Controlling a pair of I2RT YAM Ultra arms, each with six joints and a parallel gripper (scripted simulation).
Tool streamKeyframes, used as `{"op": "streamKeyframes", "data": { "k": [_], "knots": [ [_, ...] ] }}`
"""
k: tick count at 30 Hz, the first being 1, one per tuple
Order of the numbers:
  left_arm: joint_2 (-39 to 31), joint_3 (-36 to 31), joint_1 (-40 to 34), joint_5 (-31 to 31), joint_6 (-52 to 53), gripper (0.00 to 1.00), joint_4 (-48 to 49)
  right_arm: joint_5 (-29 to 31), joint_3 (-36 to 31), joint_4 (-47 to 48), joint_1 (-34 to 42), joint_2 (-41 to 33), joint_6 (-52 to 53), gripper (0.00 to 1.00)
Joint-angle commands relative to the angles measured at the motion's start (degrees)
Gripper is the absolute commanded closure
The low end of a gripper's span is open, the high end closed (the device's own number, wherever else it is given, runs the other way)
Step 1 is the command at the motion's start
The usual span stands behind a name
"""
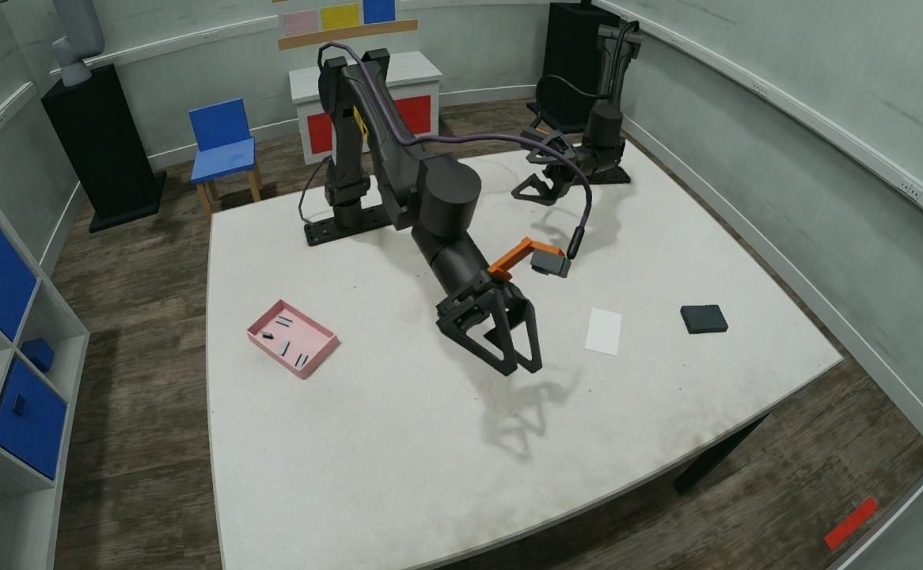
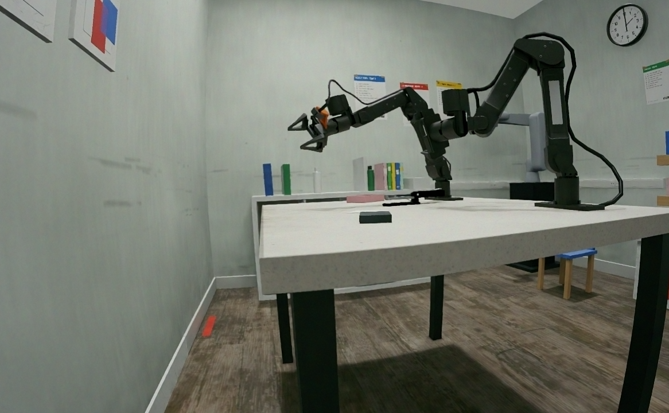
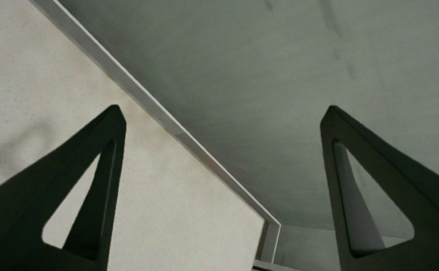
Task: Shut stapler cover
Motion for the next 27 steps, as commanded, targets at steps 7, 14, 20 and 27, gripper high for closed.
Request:
{"op": "streamKeyframes", "data": {
  "k": [7,14,20,27],
  "knots": [
    [-10.9,2.3,-3.73,-8.97,-18.19,0.0,-17.37,0.18,-19.49,-5.79,6.86,-21.44,21.37,0.0],
    [-16.81,2.95,-5.72,-13.46,-27.24,0.0,-26.77,0.46,-29.84,-8.58,10.44,-30.75,30.41,0.0],
    [-24.7,3.23,-8.25,-18.74,-38.5,0.0,-37.17,0.58,-41.34,-11.21,14.3,-40.59,39.17,0.0],
    [-30.77,4.62,-10.53,-23.92,-47.36,0.0,-48.1,0.96,-48.44,-13.36,16.75,-47.62,44.75,0.0]
  ]
}}
